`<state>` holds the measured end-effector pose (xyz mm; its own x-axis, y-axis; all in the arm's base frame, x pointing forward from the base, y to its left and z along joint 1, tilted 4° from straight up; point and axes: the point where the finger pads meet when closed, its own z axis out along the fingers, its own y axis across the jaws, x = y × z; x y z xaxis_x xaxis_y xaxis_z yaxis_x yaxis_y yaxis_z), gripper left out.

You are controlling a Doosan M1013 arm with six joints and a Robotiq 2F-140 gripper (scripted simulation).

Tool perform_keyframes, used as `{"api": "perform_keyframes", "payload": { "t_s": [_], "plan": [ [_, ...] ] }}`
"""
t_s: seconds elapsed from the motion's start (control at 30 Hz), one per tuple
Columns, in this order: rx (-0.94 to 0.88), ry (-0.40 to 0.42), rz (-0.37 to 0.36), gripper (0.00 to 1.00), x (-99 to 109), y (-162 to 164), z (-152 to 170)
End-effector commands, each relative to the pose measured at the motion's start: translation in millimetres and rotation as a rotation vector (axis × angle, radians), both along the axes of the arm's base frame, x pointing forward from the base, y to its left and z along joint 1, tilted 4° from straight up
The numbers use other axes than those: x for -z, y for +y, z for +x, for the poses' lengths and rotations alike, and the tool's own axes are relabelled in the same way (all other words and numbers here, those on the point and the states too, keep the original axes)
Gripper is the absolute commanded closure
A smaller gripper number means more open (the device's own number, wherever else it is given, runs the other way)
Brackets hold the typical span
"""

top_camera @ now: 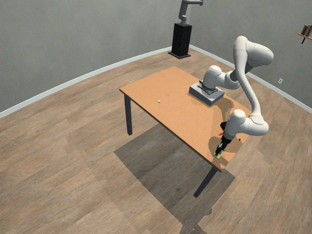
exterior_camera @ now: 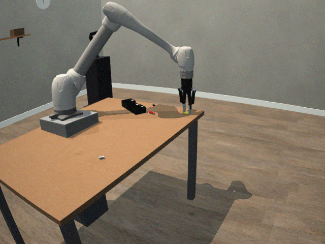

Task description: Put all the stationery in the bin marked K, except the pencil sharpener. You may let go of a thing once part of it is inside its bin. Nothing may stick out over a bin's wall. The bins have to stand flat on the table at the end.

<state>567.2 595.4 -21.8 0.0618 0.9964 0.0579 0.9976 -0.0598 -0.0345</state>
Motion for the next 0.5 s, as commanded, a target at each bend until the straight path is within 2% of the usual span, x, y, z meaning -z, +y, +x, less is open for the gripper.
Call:
{"api": "perform_keyframes", "payload": {
  "t_s": [0.0, 0.13, 0.47],
  "plan": [
    [-0.001, 0.003, 0.000, 0.71, 1, 1, -1],
    [-0.001, 0.003, 0.000, 0.71, -5, 1, -1],
    [-0.001, 0.003, 0.000, 0.71, -39, -1, 0]
  ]
}}
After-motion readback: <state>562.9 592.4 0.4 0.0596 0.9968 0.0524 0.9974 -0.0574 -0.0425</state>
